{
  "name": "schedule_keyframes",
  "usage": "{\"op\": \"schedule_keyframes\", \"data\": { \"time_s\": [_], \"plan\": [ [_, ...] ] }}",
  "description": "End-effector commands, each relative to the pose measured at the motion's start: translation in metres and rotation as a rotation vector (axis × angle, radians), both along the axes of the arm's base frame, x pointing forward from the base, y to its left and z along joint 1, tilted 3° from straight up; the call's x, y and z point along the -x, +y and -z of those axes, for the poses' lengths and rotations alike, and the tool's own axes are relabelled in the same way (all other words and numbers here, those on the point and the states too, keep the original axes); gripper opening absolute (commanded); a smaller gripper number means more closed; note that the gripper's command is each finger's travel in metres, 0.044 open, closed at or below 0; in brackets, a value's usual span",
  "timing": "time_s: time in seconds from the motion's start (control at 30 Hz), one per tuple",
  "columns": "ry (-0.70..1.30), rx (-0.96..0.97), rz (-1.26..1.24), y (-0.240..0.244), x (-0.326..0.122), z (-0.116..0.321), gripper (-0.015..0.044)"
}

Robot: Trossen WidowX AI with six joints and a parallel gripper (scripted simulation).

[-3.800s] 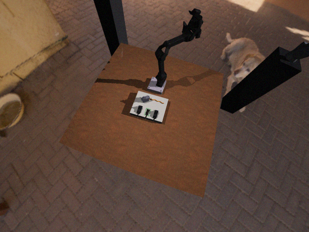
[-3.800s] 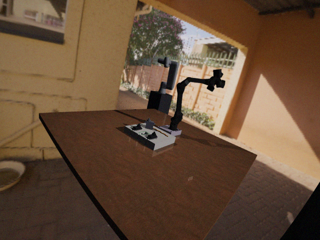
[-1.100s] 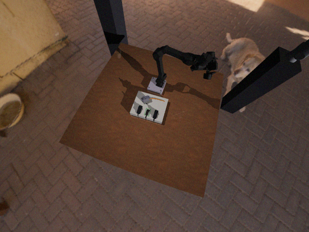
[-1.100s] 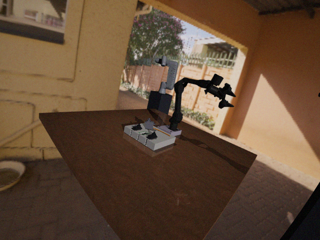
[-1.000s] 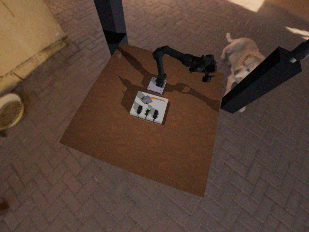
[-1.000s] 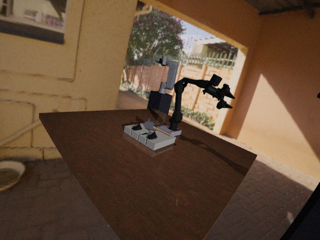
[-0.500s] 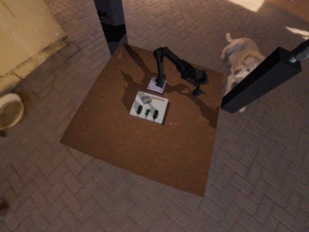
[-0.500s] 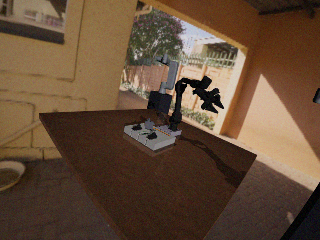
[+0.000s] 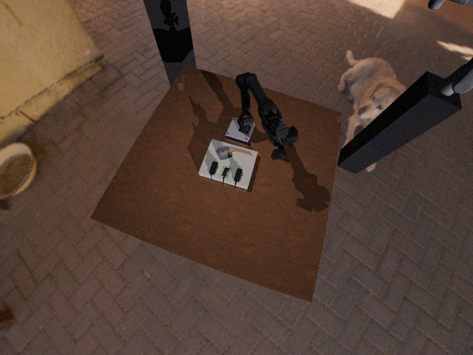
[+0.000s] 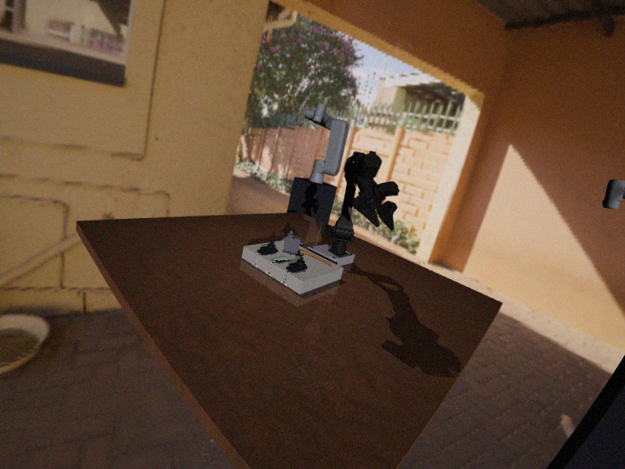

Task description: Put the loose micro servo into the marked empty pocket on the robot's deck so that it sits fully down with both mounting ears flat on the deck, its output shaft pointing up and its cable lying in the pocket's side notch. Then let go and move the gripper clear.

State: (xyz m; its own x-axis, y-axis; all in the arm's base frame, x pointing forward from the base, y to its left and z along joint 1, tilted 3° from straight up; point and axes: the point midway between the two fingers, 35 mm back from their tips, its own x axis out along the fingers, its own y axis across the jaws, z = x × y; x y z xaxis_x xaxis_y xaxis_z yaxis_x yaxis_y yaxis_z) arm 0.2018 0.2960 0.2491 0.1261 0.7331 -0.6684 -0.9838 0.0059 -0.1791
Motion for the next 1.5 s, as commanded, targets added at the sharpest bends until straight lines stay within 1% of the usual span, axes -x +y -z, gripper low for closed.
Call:
{"op": "schedule_keyframes", "data": {
  "time_s": [0.0,0.27,0.53,0.87,1.13,1.23,1.47],
  "plan": [
    [-0.082,0.091,0.001,-0.025,-0.022,0.014,0.044],
    [-0.229,0.323,-0.046,-0.093,-0.054,0.043,0.044],
    [-0.295,0.562,-0.158,-0.166,-0.066,0.068,0.044],
    [-0.268,0.803,-0.384,-0.254,-0.055,0.091,0.044],
    [-0.183,0.904,-0.622,-0.316,-0.028,0.103,0.044],
    [-0.164,0.911,-0.669,-0.326,-0.023,0.104,0.044],
    [-0.164,0.911,-0.669,-0.326,-0.023,0.113,0.044]
  ]
}}
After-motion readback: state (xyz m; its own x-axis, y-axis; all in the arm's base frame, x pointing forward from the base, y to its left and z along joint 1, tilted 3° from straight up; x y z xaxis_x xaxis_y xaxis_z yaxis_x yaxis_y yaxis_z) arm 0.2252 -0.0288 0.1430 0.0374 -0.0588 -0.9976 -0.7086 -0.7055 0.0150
